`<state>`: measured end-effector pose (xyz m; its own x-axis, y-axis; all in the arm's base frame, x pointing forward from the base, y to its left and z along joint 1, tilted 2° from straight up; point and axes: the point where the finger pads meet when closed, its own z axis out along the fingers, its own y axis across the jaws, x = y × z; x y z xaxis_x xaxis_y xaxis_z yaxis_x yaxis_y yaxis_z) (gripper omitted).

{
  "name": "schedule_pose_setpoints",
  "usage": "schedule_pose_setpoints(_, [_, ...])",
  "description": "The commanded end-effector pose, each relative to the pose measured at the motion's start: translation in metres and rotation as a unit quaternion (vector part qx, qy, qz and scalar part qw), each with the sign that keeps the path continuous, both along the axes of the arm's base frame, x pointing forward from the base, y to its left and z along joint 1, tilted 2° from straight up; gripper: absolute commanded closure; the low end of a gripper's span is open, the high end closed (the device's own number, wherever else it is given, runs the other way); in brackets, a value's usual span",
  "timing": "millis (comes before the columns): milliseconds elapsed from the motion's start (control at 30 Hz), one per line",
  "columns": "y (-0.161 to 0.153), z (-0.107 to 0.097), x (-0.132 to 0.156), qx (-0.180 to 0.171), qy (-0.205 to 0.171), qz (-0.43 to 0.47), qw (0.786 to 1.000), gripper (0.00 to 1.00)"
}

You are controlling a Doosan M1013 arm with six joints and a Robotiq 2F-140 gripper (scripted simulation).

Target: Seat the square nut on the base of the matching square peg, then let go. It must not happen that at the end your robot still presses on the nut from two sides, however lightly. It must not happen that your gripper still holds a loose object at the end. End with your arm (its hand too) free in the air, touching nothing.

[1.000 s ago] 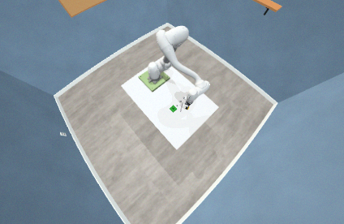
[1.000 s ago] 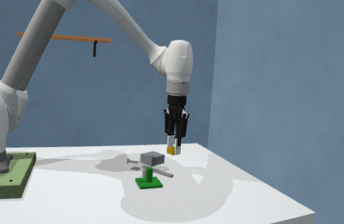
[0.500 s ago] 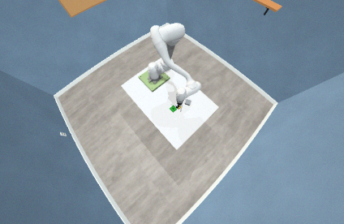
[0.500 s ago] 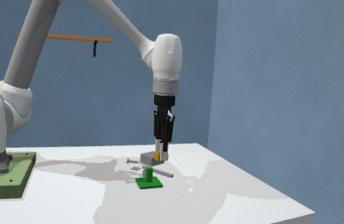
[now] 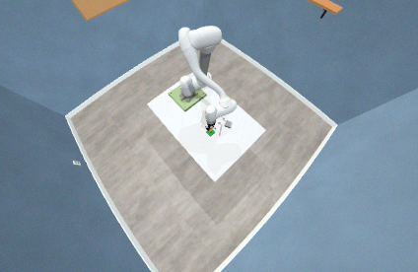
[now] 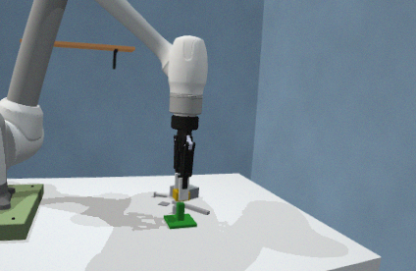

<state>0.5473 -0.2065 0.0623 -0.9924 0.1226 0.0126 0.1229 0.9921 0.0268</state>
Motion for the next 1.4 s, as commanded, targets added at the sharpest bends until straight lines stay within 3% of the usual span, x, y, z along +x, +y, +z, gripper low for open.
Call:
schedule_pose_setpoints(0, [0.0,0.0,0.0,0.0,0.0,0.0,1.0,1.0])
schedule_pose_setpoints(233, [0.0,-0.011,-0.001,0.0,0.0,0.0,1.0,1.0])
schedule_pose_setpoints(1367, [0.0,-0.02,-0.001,0.0,0.0,0.0,1.0,1.0])
